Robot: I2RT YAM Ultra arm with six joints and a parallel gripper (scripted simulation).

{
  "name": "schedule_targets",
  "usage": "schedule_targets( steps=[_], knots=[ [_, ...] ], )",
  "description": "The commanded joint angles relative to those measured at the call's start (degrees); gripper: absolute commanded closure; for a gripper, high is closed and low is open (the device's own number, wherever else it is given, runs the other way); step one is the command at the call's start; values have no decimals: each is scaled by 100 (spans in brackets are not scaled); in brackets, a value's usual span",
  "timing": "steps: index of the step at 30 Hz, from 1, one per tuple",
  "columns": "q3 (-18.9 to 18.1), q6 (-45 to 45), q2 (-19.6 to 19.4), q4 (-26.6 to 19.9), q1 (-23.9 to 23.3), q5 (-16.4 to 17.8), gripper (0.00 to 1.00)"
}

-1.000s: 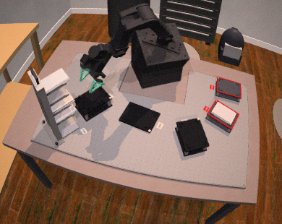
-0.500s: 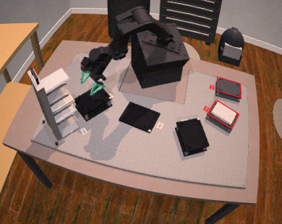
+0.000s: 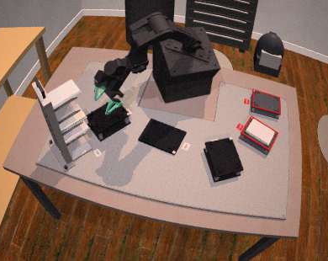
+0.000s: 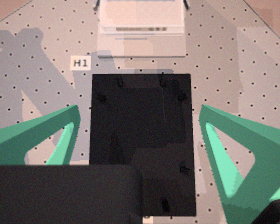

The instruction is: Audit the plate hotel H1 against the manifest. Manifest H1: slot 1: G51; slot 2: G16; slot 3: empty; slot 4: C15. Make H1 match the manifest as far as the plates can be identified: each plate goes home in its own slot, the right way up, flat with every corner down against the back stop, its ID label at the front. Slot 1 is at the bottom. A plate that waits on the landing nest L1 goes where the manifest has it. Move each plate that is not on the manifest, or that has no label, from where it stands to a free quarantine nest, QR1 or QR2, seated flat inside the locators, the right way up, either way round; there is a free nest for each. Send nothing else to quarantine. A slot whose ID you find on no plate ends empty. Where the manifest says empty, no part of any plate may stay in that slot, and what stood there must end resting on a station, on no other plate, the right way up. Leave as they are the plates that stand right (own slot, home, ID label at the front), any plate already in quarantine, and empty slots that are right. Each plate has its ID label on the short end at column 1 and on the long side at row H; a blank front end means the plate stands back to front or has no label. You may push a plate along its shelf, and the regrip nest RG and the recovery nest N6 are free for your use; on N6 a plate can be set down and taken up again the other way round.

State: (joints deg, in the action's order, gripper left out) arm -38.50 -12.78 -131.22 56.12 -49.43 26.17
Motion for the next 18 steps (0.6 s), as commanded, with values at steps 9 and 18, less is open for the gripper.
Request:
schedule_targets(
  steps=[9, 18],
  knots=[
    [-130, -113, -381, 517, 109, -177, 0],
    [-252, -170, -638, 676, 201, -254, 0]
  ],
)
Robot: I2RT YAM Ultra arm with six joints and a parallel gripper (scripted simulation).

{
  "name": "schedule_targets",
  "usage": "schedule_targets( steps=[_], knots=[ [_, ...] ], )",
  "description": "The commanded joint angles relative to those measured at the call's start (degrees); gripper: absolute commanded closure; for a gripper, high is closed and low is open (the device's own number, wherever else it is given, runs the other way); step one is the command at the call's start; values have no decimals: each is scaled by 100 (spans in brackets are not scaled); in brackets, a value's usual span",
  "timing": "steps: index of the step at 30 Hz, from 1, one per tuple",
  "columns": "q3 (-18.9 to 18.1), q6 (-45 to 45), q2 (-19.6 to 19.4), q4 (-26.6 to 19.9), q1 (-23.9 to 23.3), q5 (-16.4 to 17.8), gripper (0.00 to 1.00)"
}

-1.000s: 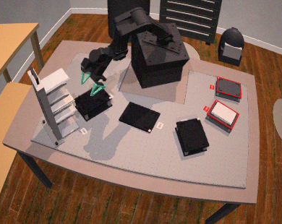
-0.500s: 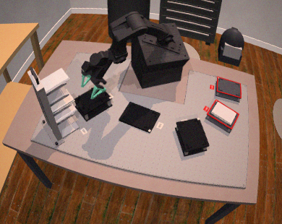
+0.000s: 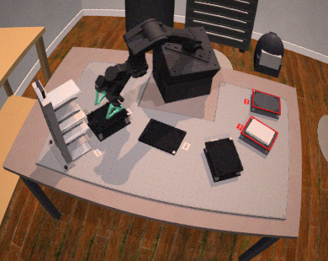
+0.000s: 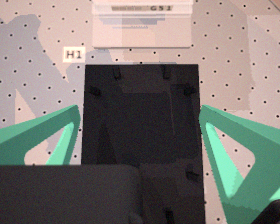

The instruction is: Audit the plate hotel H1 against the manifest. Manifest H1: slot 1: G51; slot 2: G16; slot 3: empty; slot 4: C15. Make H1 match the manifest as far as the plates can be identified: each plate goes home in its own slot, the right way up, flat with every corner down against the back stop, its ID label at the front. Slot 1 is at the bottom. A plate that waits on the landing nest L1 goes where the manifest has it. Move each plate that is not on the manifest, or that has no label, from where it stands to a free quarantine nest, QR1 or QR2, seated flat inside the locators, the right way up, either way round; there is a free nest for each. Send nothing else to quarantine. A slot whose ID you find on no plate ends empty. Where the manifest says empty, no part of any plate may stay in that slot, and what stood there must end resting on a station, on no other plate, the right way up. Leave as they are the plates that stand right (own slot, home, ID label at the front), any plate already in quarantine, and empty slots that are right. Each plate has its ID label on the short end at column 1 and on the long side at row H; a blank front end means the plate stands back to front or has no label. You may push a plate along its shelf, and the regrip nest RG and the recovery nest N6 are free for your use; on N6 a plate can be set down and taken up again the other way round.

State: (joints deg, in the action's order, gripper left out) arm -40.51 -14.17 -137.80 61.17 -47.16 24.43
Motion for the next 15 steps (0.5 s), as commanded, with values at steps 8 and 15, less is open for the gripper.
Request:
schedule_targets(
  steps=[8, 15],
  knots=[
    [-356, -59, -30, -69, 21, -119, 0],
    [-563, -75, -63, -236, 48, -142, 0]
  ],
)
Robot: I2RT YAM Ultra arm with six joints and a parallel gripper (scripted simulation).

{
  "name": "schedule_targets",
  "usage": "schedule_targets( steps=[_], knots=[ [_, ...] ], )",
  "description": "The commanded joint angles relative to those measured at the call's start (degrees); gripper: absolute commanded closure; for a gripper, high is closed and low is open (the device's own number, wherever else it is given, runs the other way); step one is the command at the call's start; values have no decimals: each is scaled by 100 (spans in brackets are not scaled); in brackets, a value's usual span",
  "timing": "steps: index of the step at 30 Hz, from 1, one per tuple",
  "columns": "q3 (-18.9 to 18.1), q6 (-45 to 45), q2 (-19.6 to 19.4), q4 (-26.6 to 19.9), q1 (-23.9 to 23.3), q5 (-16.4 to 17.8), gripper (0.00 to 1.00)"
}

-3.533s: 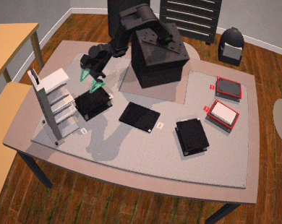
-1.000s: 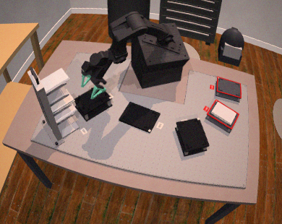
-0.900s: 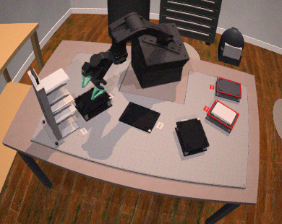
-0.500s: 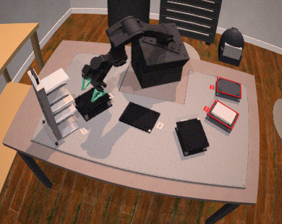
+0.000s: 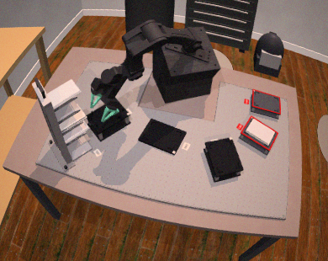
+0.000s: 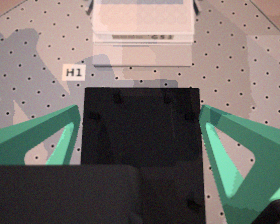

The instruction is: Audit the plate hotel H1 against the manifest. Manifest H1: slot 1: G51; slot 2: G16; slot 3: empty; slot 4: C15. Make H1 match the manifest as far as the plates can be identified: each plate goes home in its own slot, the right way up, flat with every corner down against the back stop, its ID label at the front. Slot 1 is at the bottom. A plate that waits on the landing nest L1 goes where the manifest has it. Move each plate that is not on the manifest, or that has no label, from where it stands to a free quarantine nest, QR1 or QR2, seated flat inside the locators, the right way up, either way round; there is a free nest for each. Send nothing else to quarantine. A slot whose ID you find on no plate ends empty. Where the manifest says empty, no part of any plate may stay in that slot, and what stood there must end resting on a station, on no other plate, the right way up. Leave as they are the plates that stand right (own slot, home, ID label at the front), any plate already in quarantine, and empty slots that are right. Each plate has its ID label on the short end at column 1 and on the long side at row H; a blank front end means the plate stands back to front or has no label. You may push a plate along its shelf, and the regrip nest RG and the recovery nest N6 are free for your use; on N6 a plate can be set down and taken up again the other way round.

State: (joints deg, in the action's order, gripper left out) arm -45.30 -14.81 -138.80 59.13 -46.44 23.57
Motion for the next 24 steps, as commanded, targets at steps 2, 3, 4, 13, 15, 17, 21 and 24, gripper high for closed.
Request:
schedule_targets(
  steps=[2, 3, 4, 13, 15, 17, 21, 24],
  knots=[
    [-164, -18, 23, -96, -14, -65, 0],
    [-204, -21, 16, -127, -9, -69, 0],
    [-245, -24, 9, -159, -4, -73, 0],
    [-253, -24, 8, -166, -4, -73, 0],
    [-253, -24, 8, -166, -4, -73, 0],
    [-253, -24, 8, -166, -4, -73, 0],
    [-253, -24, 8, -166, -4, -73, 0],
    [-253, -24, 8, -166, -4, -73, 0]
  ],
)
